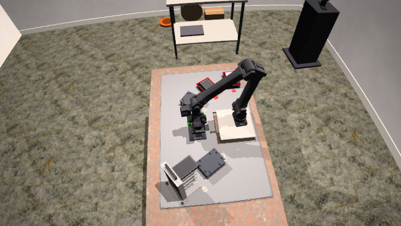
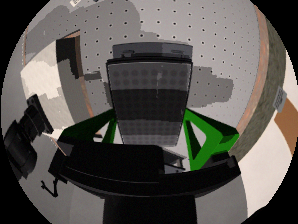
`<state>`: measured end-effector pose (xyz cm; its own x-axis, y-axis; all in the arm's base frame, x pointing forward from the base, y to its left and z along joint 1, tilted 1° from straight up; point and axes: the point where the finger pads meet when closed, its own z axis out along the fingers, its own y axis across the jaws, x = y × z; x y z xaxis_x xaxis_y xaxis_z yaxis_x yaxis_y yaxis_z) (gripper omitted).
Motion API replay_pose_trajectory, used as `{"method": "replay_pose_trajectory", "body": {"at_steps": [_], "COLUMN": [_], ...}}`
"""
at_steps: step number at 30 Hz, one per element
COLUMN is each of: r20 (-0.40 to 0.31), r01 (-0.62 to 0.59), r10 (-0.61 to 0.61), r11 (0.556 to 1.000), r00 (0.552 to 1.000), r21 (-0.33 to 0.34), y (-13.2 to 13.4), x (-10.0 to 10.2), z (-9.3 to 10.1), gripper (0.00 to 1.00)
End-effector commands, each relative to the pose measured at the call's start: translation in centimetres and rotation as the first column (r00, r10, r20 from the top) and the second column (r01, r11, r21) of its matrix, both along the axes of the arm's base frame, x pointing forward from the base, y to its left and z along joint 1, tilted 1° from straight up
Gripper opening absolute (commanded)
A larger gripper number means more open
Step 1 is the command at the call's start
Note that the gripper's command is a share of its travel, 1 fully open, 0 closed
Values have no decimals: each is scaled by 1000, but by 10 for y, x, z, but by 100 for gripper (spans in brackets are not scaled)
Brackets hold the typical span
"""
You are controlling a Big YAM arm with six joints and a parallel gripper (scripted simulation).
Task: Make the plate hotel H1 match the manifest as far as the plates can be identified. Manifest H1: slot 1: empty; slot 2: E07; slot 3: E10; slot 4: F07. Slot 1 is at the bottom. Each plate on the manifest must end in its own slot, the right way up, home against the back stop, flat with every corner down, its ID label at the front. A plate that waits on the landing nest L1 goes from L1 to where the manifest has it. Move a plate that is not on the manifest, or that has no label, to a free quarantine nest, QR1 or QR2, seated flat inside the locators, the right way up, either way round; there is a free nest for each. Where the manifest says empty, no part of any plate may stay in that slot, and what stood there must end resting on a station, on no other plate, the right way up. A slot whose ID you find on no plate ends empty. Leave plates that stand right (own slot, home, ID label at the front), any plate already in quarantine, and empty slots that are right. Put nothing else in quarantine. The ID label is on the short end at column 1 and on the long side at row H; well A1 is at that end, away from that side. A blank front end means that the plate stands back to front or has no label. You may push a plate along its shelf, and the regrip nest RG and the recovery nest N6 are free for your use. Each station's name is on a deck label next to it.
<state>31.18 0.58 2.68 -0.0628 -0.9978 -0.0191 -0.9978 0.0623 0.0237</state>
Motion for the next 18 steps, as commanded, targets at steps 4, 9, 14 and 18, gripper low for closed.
{"method": "replay_pose_trajectory", "body": {"at_steps": [4,9,14,18], "r20": [78,78,79,80], "r01": [-1,0,0,0], "r10": [1,0,0,0], "r11": [1000,1000,1000,1000], "r00": [997,997,997,997], "r21": [4,4,3,3], "y": [-4,-4,-4,-5], "x": [29,29,29,29], "z": [33,36,45,57], "gripper": [86,86,86,86]}}
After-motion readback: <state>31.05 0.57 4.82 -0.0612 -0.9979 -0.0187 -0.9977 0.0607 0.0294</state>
